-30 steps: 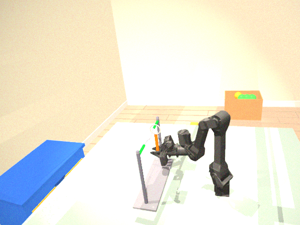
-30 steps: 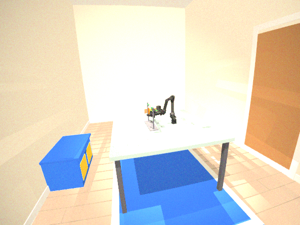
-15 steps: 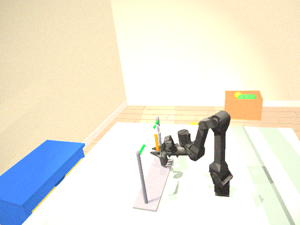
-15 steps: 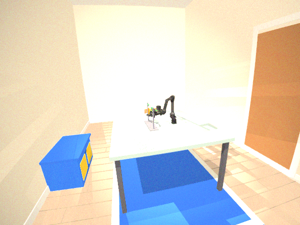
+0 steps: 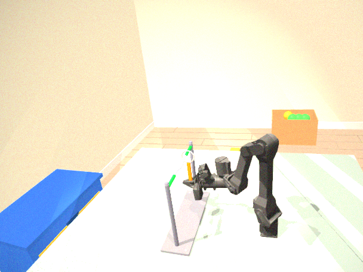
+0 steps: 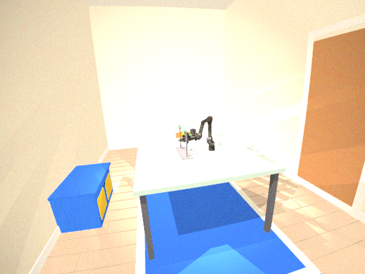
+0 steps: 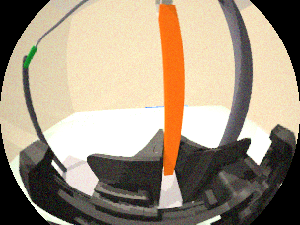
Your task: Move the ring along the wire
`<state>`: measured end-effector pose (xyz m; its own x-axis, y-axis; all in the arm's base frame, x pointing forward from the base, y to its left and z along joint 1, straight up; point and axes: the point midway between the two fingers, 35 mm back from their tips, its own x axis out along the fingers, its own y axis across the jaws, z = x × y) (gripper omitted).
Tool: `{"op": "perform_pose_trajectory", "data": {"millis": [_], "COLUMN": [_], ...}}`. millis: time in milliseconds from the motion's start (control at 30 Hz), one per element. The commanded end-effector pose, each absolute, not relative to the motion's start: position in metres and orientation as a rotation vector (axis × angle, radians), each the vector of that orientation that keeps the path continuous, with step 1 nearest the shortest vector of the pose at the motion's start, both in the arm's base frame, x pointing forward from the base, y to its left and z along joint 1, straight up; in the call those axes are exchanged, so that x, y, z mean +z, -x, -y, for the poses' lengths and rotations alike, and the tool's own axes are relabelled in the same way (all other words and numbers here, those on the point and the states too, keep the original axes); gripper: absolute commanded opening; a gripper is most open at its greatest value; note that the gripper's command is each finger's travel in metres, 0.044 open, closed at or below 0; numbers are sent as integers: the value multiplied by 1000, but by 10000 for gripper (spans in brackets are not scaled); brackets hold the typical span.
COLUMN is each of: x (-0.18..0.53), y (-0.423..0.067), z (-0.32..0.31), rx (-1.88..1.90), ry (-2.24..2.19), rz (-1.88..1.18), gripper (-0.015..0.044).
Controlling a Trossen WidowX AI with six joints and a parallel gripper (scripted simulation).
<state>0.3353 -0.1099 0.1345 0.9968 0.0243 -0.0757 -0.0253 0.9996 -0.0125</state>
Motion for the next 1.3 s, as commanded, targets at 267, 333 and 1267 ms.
{"op": "perform_pose_trajectory", "data": {"millis": [267, 333, 1267], "x": [139, 143, 152], "y": [-335, -335, -335], "z": [110, 111, 111], "rx": [25, 24, 24], "ry": [14, 14, 15], "rz": [-75, -75, -75], "gripper": [-150, -150, -150]}}
